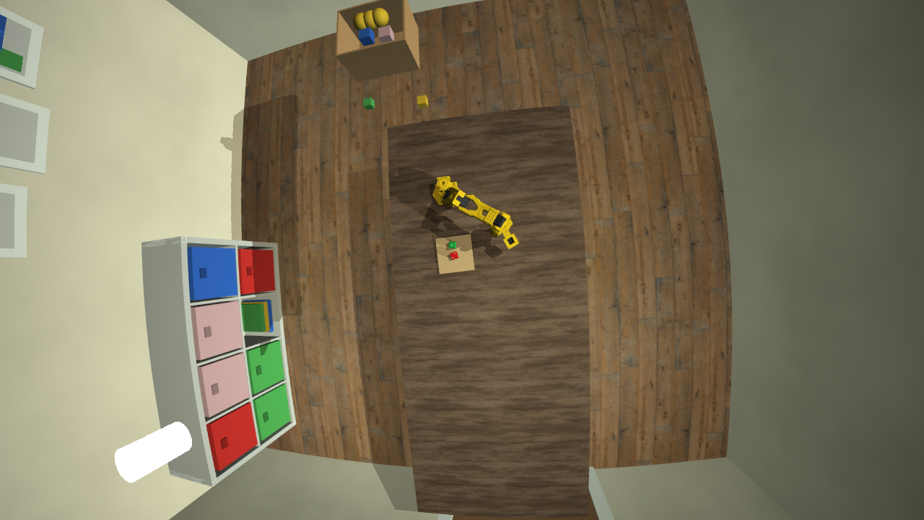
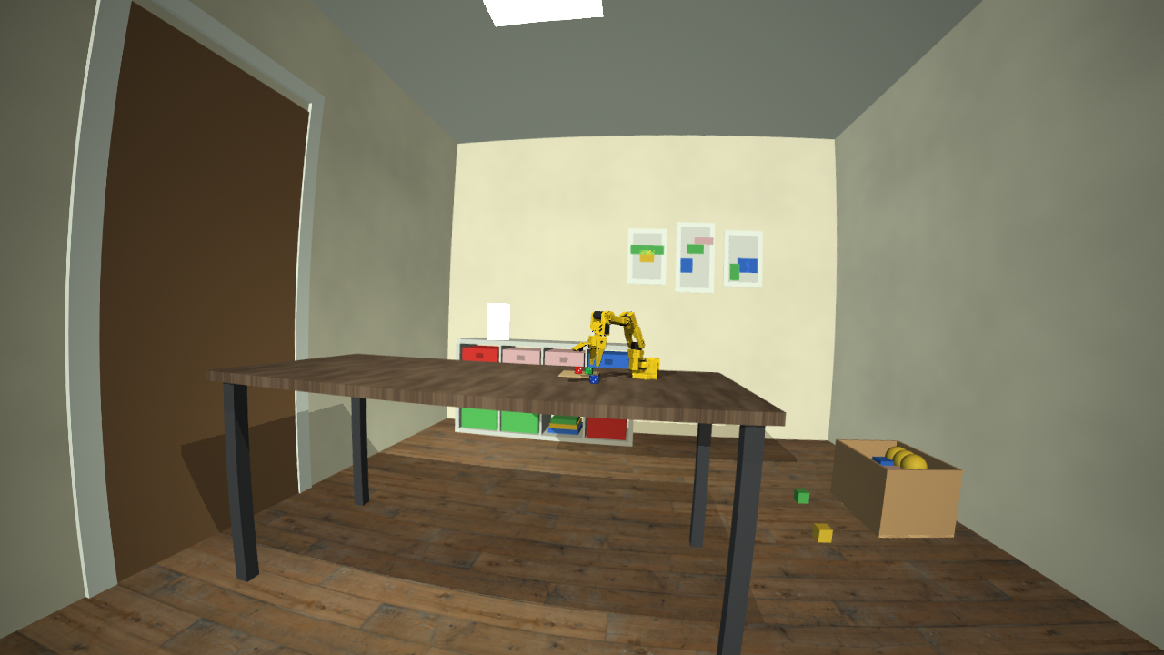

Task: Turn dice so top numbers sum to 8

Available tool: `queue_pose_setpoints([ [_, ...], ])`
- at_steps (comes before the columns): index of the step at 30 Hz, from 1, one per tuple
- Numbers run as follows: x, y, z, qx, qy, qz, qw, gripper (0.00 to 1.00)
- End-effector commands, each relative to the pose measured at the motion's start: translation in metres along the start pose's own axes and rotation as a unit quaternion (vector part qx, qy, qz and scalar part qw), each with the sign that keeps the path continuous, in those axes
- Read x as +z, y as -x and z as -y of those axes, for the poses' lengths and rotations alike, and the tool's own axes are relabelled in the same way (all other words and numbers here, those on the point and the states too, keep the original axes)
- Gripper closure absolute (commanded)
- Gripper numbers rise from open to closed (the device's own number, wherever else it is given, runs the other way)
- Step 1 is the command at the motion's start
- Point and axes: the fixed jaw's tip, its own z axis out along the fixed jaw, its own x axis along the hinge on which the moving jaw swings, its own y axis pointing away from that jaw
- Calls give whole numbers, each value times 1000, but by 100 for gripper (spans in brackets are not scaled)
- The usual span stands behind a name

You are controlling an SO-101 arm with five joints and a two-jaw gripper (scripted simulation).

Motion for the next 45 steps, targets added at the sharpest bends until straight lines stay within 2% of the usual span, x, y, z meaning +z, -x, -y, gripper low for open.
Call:
queue_pose_setpoints([
  [1, -8, 3, -5, -1, 11, 17, 1000, 69],
  [32, -4, 4, -5, 2, 8, 12, 1000, 69],
  [45, 8, 4, -5, 2, 4, 6, 1000, 69],
])
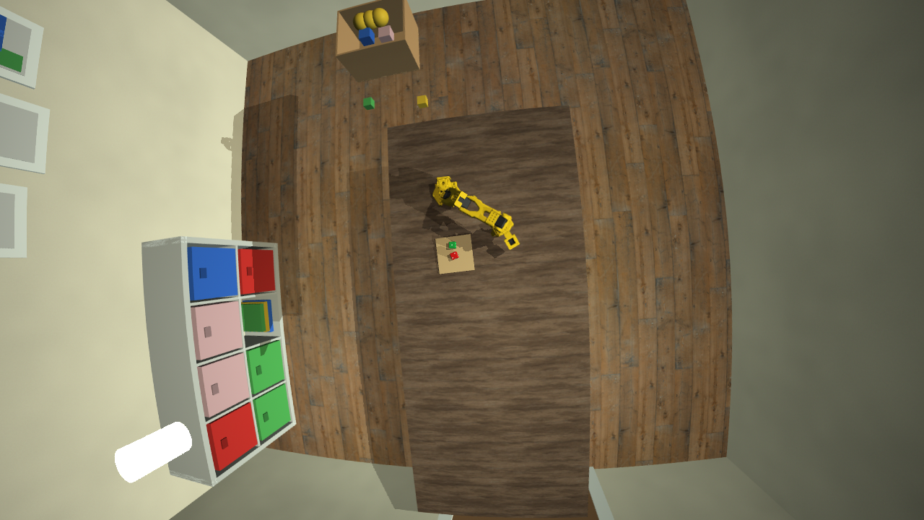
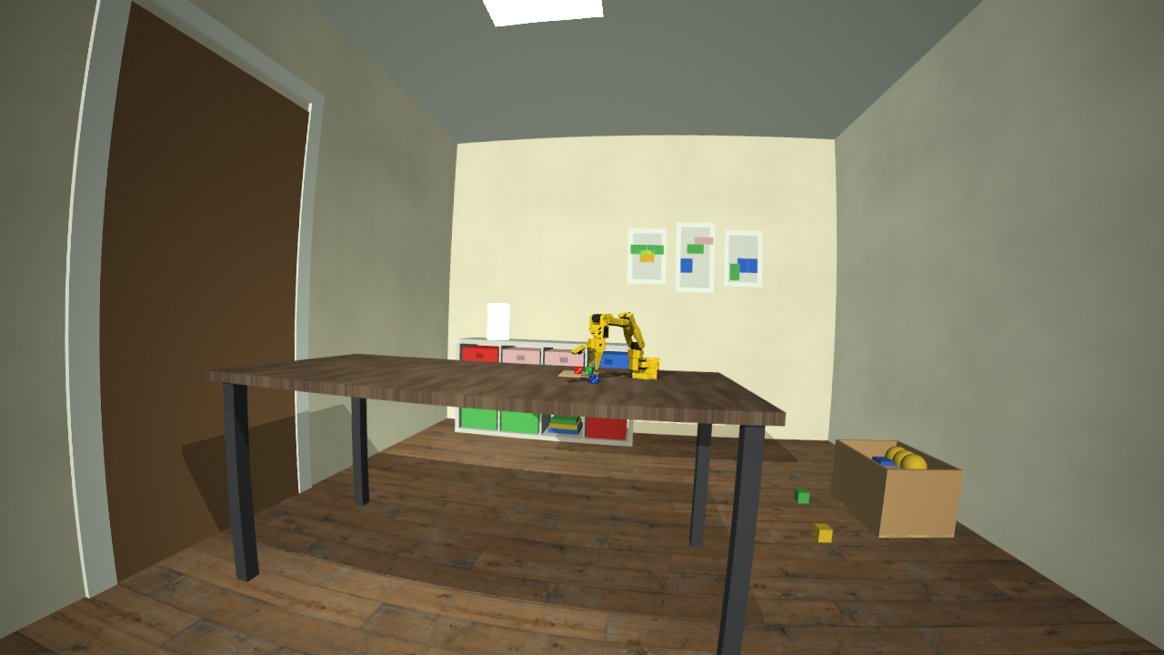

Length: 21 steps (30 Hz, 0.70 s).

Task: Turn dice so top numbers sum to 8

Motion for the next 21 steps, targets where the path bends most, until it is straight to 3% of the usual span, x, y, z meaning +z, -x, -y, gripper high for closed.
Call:
queue_pose_setpoints([
  [1, 0, 1, -4, -1, 7, 11, 1000, 69],
  [13, 21, 2, -4, -1, 3, 5, 1000, 69],
  [21, 28, 1, -4, -1, 2, 3, 1000, 69],
])
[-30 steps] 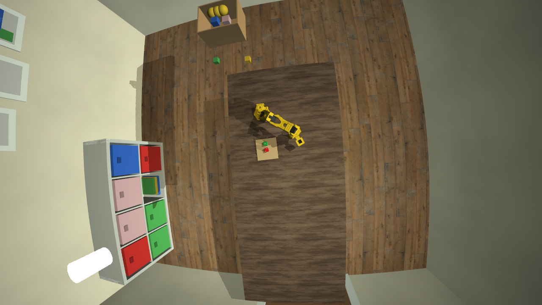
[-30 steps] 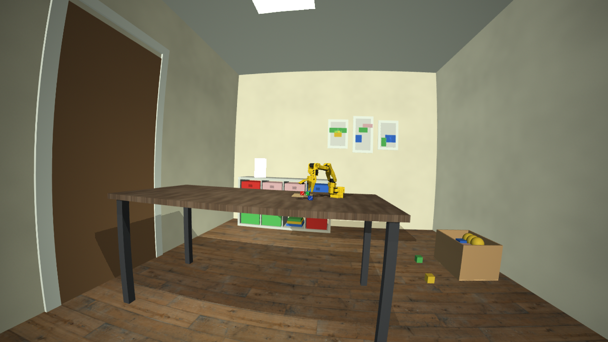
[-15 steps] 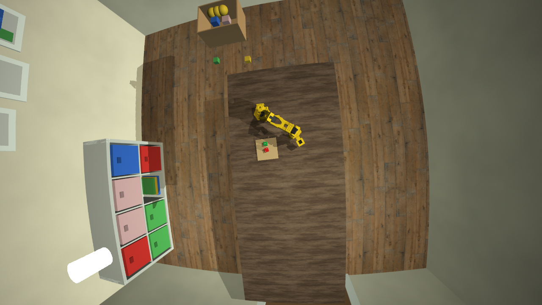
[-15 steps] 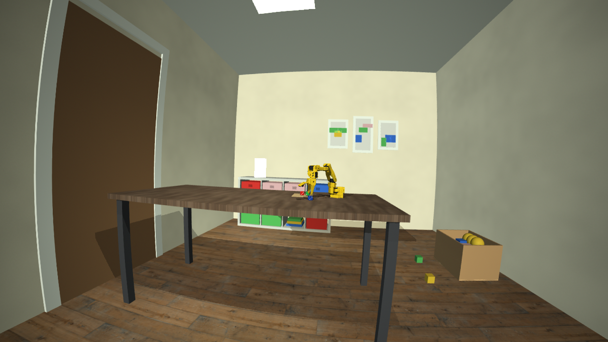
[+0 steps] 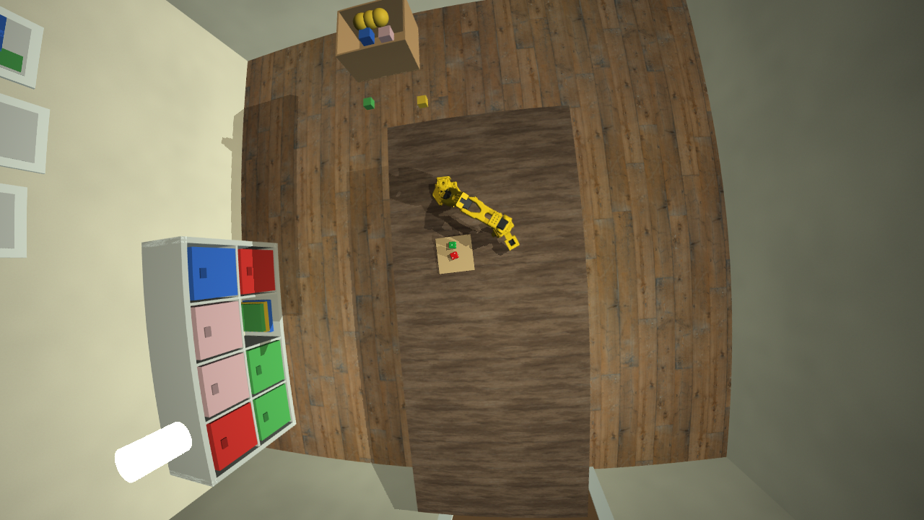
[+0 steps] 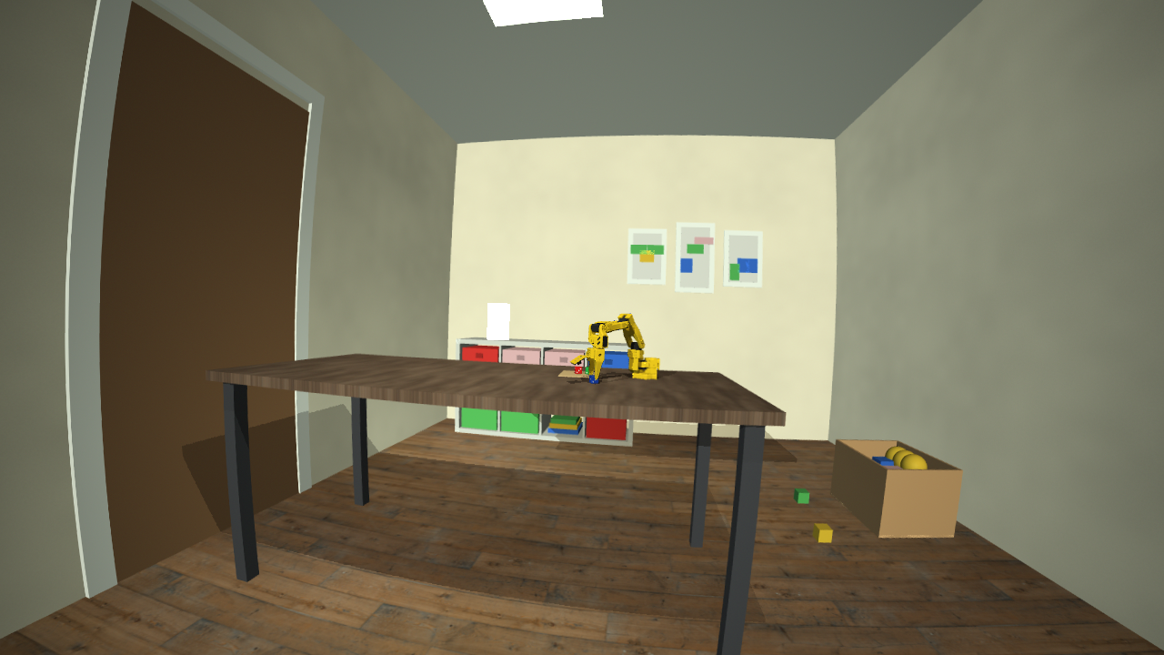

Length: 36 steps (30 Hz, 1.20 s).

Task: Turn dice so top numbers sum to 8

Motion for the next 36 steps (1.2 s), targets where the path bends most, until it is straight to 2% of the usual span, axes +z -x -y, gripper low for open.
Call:
queue_pose_setpoints([
  [1, -2, 2, -4, -1, 8, 13, 1000, 69],
  [19, 0, 2, -4, -1, 8, 12, 1000, 69],
  [36, 0, 2, 2, -1, 7, 12, 1000, 78],
])
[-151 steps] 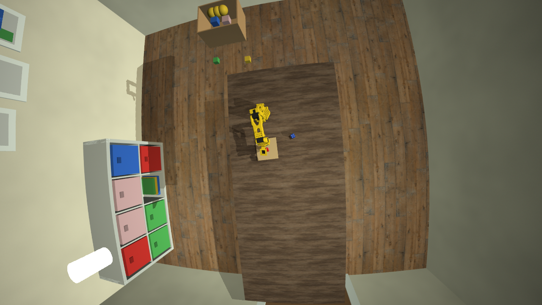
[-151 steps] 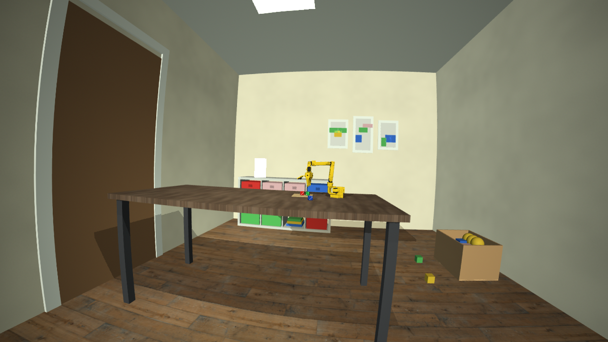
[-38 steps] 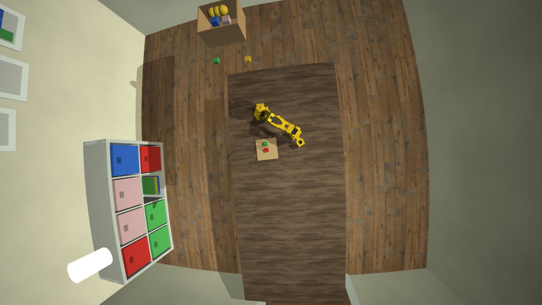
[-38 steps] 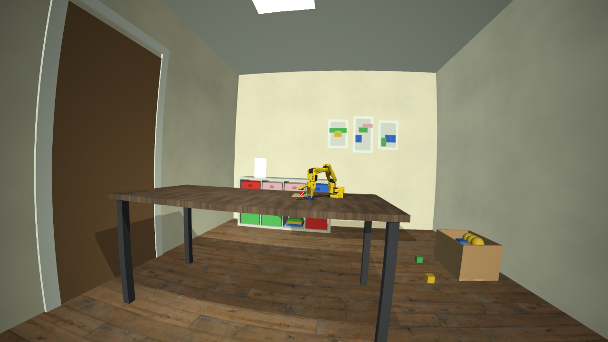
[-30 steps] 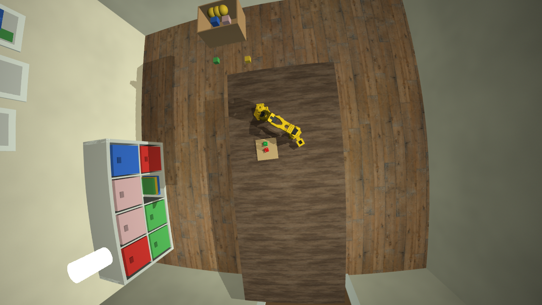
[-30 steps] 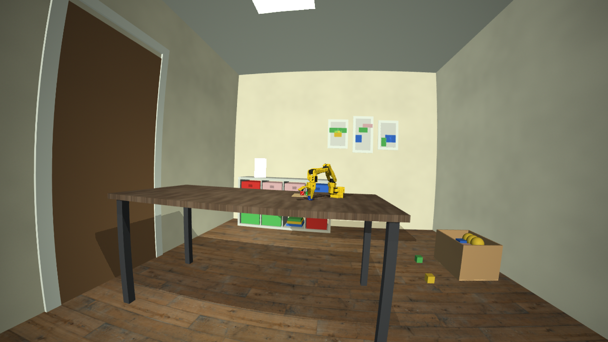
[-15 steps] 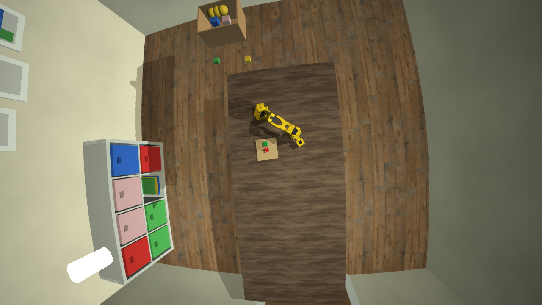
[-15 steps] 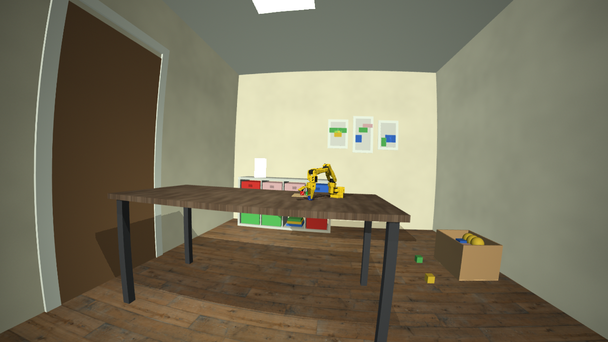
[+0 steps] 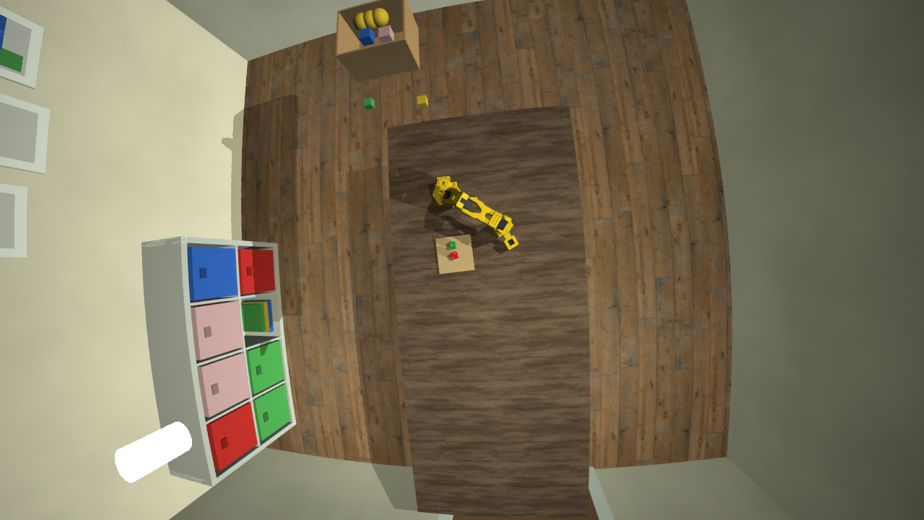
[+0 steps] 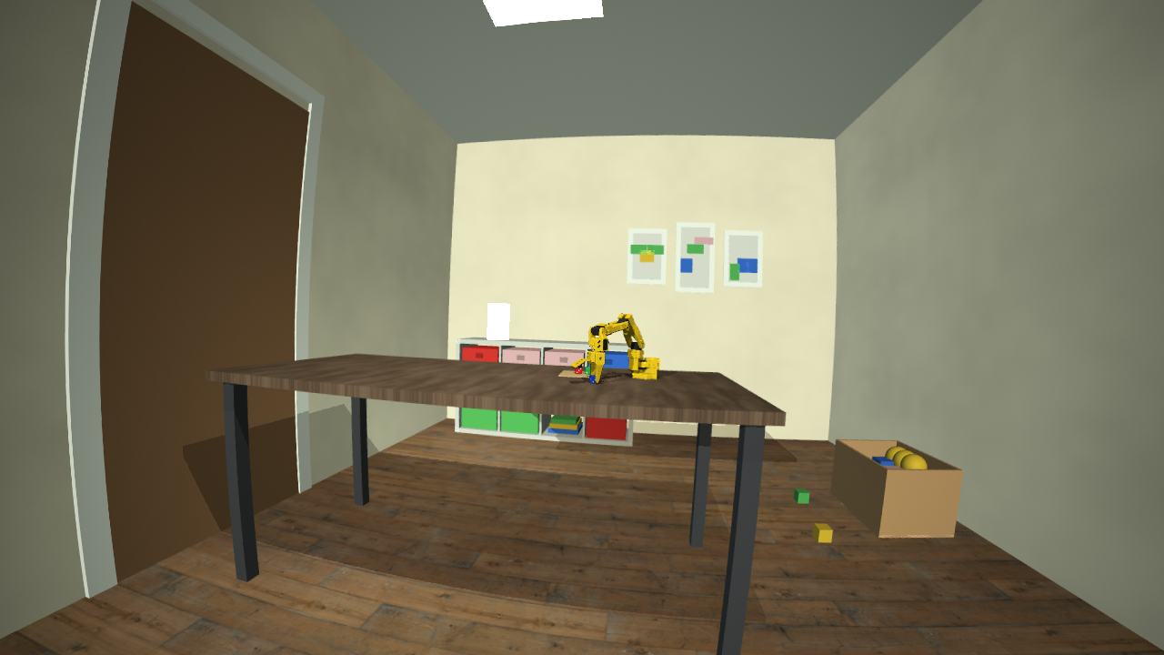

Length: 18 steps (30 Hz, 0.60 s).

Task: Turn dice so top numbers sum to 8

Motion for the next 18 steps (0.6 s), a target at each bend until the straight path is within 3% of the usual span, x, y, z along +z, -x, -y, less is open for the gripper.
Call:
queue_pose_setpoints([
  [1, -10, 6, 0, 0, 14, 24, 1000, 79],
  [18, -10, 6, 4, 0, 14, 24, 1000, 87],
])
